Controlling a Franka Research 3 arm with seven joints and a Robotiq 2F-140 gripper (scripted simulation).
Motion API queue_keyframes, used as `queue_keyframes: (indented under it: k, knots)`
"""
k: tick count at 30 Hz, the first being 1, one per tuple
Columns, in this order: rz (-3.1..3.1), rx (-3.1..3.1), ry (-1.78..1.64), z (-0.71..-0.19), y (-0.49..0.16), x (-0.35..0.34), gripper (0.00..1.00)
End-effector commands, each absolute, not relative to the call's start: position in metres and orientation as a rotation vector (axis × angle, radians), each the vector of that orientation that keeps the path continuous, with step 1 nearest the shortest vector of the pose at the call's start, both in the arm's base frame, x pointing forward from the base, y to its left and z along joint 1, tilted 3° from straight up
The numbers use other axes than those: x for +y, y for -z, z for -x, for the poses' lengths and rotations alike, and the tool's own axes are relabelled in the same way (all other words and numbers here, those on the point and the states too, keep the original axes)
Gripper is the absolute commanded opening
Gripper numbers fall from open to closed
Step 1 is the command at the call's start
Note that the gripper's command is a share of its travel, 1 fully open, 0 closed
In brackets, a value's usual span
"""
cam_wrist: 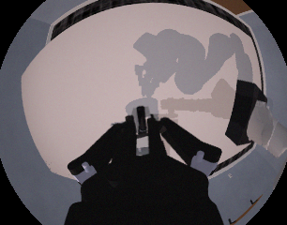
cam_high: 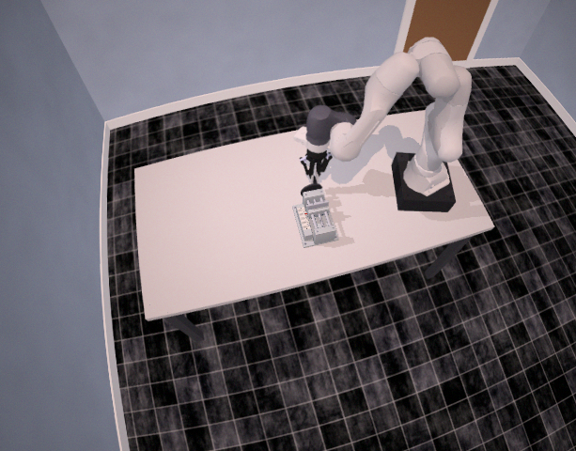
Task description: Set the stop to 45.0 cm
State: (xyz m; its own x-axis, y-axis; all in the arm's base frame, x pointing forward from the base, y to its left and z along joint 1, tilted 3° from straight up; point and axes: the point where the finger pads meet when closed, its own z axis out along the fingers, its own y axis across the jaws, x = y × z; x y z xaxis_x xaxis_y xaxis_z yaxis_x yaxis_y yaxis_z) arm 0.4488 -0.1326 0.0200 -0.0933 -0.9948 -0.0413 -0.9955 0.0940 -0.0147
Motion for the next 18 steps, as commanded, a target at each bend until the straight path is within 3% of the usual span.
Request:
queue_keyframes:
  k: [1,18]
  knots:
    - [2.096,2.286,-0.032,-0.443,-0.013,-0.131,0.04]
    - [2.096,2.286,-0.032,-0.435,0.023,-0.129,0.04]
